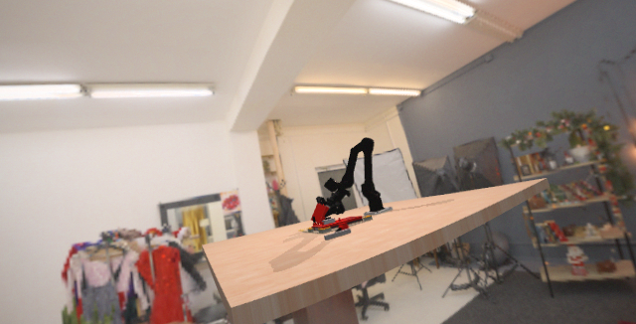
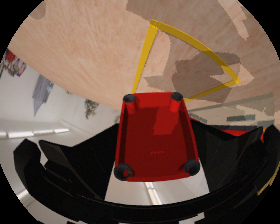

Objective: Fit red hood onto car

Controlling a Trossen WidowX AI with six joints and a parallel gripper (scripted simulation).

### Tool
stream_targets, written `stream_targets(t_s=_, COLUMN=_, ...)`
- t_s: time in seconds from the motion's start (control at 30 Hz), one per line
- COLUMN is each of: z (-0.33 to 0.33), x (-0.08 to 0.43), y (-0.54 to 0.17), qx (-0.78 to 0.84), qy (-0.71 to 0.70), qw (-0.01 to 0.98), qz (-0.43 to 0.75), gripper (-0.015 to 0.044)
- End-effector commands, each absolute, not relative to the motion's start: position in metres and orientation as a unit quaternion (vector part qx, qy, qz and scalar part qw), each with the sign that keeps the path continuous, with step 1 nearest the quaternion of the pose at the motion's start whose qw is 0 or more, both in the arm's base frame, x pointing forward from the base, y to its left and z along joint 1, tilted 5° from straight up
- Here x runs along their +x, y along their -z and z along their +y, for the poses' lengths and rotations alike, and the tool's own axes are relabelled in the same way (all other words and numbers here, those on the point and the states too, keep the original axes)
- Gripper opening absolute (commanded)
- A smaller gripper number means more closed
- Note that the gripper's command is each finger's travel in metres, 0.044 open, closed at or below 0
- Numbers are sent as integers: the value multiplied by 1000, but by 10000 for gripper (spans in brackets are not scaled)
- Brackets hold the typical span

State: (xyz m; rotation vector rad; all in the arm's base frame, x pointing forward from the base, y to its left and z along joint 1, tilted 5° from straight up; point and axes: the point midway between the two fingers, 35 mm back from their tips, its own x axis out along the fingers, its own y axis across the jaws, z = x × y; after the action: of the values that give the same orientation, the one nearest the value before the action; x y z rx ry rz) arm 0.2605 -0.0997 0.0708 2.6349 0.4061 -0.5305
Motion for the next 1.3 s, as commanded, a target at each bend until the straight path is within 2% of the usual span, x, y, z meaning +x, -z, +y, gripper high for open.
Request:
stream_targets(t_s=0.0, z=-98, x=257, y=-61, qx=960, qy=201, qw=140, qz=135, gripper=0)
stream_targets(t_s=0.07, z=-98, x=255, y=-56, qx=964, qy=205, qw=110, qz=128, gripper=0)
stream_targets(t_s=0.27, z=-100, x=258, y=-62, qx=959, qy=200, qw=151, qz=135, gripper=0)
stream_targets(t_s=0.83, z=-100, x=258, y=-62, qx=961, qy=199, qw=140, qz=133, gripper=440)
stream_targets(t_s=1.03, z=-104, x=254, y=-62, qx=960, qy=206, qw=136, qz=133, gripper=440)
stream_targets(t_s=1.27, z=-123, x=225, y=-74, qx=956, qy=239, qw=103, qz=132, gripper=440)
